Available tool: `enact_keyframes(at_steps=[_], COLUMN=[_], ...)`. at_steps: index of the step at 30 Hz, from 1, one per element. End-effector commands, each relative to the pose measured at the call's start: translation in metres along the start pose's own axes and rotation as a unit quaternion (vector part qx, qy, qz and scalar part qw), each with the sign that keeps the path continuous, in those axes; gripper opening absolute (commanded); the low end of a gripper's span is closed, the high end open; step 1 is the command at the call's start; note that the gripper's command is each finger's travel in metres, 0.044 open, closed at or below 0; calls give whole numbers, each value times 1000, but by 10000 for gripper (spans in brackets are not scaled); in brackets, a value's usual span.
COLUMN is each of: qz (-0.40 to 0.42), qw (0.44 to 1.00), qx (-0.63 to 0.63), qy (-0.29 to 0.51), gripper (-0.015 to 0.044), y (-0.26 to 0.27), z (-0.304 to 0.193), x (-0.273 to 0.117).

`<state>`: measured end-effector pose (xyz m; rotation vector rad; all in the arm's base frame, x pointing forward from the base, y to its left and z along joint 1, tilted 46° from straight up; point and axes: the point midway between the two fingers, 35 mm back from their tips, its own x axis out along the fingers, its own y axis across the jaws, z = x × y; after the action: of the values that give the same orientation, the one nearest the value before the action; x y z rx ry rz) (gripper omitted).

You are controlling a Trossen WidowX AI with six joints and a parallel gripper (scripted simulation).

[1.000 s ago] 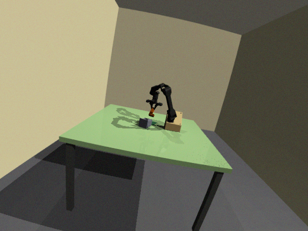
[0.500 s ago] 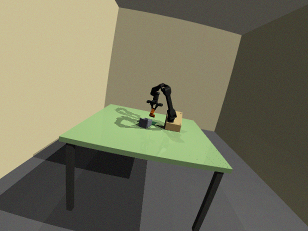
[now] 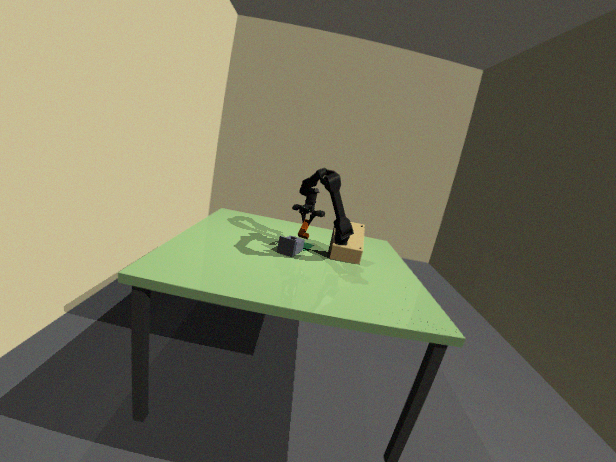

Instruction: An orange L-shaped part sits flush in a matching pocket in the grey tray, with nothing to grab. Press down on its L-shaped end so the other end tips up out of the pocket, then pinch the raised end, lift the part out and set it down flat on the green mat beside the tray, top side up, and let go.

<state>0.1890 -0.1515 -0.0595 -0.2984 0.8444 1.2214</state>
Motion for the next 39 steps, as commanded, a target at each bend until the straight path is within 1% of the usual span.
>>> enact_keyframes(at_steps=[1,28,39], qz=[1,1,1], qw=[1000,1000,1000], qx=[2,2,2], qy=[-3,-4,-4], gripper=[0,0,0], y=[0,1,1], z=[1,2,2], x=[8,50,51])
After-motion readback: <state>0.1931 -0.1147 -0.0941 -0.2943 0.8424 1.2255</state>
